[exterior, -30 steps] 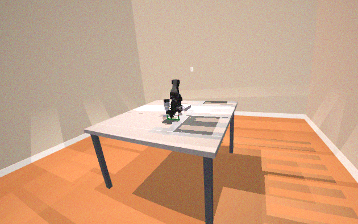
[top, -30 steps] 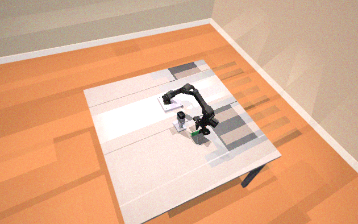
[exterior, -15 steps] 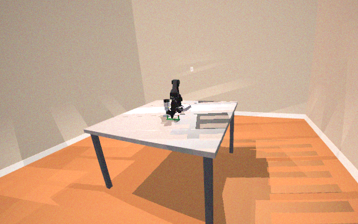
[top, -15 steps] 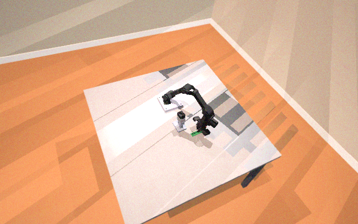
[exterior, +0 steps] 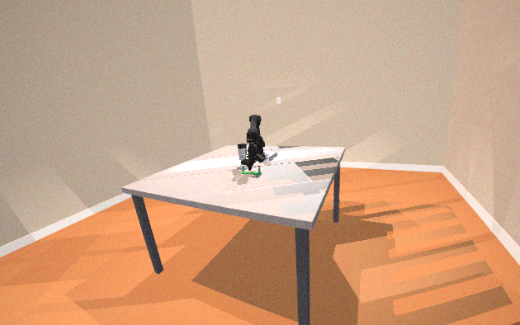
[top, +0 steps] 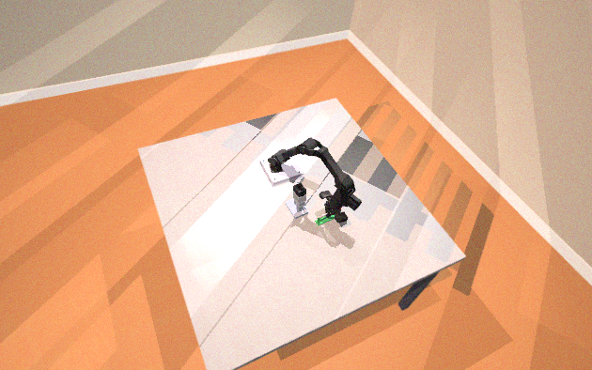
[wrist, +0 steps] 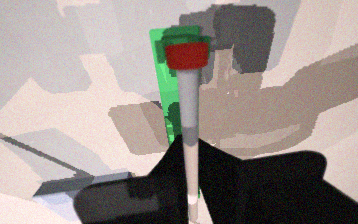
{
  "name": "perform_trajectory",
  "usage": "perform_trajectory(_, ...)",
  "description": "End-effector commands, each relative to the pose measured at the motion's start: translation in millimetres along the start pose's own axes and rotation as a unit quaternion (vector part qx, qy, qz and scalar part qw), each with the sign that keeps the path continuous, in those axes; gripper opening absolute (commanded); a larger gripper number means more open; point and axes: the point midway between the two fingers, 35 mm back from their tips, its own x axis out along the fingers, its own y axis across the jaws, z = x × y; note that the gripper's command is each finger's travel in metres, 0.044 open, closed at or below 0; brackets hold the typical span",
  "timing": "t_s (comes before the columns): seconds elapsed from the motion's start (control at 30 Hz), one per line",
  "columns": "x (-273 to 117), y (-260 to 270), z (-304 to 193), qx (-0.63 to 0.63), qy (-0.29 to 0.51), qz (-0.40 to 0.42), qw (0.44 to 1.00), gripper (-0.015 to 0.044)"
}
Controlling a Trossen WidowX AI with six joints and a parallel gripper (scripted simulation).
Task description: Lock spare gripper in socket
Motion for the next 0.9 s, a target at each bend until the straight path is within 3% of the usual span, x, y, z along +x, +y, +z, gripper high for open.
perform_trajectory(0.0,-16.5,-2.4,-2.8,0.003,-0.005,-0.006,1.0,0.0)
perform_trajectory(0.5,-57.2,-0.2,-14.7,0.003,-0.005,-0.006,1.0,0.0)
perform_trajectory(0.87,-50.6,-0.1,-13.7,0.002,-0.001,-0.003,1.0,0.0)
